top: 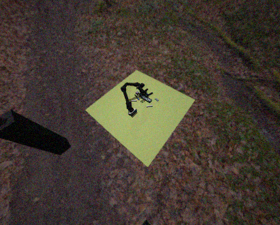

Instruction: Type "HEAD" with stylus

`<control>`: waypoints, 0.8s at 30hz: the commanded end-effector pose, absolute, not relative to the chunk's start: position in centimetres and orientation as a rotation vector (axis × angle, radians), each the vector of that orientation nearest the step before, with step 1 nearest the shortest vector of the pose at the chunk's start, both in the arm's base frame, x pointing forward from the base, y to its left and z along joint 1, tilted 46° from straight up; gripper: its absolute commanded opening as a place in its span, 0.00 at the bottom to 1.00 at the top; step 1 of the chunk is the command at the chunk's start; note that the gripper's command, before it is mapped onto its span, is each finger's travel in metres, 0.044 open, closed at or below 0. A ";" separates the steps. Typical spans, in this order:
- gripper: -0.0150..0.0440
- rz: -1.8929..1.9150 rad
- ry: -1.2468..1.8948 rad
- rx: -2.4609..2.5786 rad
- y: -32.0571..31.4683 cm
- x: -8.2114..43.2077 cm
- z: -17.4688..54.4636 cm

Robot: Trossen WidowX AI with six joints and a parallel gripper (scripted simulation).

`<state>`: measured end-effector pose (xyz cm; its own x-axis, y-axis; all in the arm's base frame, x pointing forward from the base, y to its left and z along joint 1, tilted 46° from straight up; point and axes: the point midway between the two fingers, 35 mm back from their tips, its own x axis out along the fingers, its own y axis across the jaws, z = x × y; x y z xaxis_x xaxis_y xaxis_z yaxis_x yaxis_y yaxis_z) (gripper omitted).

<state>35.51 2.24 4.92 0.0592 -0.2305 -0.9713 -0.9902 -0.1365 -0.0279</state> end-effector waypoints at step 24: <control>0.25 1.140 1.279 -1.504 3.7 33.9 10.5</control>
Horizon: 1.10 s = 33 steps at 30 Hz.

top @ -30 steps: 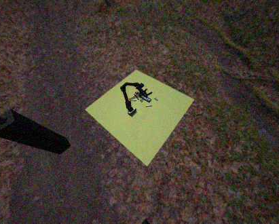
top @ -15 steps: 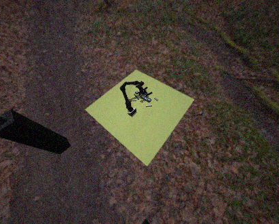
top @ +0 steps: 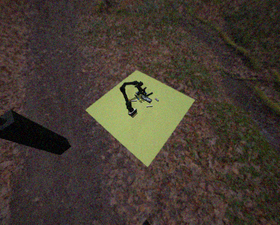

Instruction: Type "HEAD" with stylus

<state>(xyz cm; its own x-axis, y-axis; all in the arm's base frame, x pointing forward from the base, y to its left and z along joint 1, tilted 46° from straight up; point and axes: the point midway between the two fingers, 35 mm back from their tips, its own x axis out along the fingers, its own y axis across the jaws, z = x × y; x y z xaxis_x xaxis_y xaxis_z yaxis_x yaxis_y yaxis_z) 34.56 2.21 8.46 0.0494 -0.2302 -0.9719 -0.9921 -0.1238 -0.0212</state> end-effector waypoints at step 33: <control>0.39 1.142 1.278 -1.505 6.2 32.9 9.7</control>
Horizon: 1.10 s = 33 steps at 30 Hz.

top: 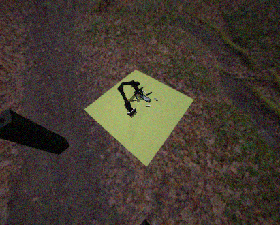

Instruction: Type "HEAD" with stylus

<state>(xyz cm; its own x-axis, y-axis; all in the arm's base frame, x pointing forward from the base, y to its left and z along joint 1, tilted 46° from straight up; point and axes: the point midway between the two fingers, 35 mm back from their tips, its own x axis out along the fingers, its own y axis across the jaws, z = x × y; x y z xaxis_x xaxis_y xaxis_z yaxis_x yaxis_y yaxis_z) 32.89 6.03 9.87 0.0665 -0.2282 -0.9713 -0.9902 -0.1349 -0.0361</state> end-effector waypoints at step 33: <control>0.39 1.142 1.277 -1.505 7.3 32.8 8.6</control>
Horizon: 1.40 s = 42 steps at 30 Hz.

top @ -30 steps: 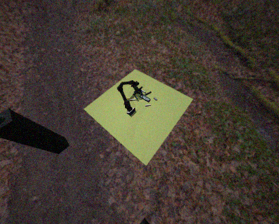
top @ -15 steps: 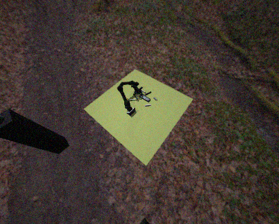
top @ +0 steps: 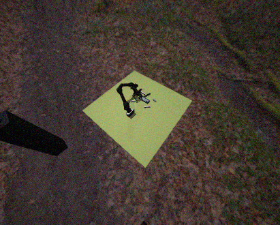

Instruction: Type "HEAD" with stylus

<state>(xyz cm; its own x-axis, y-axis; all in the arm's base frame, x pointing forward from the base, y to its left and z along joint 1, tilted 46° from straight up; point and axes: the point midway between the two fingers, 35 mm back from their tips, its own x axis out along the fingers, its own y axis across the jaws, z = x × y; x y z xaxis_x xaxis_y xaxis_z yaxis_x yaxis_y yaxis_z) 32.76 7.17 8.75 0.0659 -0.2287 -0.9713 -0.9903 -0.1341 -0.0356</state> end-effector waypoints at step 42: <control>0.25 1.141 1.278 -1.506 5.7 32.8 12.8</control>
<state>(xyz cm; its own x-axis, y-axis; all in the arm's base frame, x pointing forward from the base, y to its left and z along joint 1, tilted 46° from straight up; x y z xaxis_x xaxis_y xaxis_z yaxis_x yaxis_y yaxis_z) 32.89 5.51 12.60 0.0682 -0.2279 -0.9713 -0.9903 -0.1338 -0.0382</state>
